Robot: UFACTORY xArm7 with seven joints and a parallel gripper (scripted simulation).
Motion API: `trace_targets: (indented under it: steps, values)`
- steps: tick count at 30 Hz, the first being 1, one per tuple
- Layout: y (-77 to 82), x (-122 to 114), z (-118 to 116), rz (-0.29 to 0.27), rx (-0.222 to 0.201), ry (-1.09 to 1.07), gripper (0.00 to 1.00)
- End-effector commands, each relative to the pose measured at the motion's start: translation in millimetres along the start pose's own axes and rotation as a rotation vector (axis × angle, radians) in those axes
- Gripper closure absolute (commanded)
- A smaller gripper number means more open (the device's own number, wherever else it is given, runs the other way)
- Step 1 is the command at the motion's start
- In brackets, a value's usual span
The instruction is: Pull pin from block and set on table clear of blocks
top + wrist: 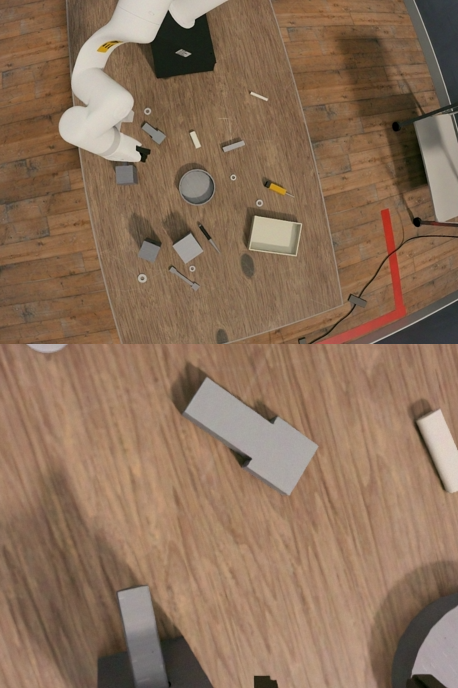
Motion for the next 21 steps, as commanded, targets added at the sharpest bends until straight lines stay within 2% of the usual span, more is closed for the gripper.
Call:
trace_targets:
  steps: [1,21]
  values:
    - [3.2,-0.8,0.0,-0.006,-0.002,-0.003,0.53]
    - [6.0,-0.4,-0.5,-0.018,-0.018,-0.018,0.53]
Point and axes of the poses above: the point where the finger pads meet when closed, its own y axis back along the fingers, its own z axis across the jaws, x = y × z, the point moved 10 cm from there along y, back along the fingers, and after that the axes turned 5 degrees about y, right-handed, at the moved point
